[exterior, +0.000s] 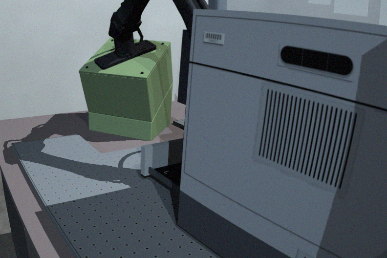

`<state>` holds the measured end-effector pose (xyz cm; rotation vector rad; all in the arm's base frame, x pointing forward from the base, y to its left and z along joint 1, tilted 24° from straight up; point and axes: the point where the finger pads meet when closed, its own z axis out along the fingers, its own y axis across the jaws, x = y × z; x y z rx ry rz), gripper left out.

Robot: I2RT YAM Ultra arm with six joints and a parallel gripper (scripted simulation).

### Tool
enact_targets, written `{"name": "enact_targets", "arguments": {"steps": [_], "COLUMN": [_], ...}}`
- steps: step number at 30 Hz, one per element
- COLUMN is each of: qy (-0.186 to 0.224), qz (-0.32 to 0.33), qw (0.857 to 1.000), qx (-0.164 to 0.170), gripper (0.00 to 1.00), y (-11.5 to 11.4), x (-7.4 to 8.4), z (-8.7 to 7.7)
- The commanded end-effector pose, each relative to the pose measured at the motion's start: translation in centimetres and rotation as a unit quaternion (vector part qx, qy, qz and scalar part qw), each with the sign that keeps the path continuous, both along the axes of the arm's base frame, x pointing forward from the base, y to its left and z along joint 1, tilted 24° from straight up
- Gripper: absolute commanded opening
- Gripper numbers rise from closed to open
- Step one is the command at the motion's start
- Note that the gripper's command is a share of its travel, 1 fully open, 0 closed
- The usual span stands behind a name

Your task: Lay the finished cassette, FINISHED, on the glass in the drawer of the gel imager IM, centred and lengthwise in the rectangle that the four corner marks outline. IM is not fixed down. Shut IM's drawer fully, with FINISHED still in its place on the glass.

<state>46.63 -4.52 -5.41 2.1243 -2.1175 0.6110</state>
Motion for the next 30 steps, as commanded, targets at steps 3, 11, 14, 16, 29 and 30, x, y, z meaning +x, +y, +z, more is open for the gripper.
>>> {"name": "enact_targets", "arguments": {"steps": [3, 11, 14, 16, 29, 30], "qy": [-0.025, -0.036, -0.034, -0.033, -0.033, -0.033], "qz": [0.007, 0.011, 0.011, 0.011, 0.011, 0.011], "qw": [1.0, 0.999, 0.999, 0.999, 0.999, 0.999], "qx": [0.008, 0.009, 0.009, 0.009, 0.009, 0.009], "gripper": [0.0, 0.0, 0.0, 0.0, 0.0, 0.0], "y": [0.2, 0.6, 0.6, 0.6, 0.6, 0.6], "x": [2.0, 2.4, 2.3, 2.3, 2.3, 2.3], "z": [0.3, 1.2, 1.2, 1.2, 1.2, 1.2]}}
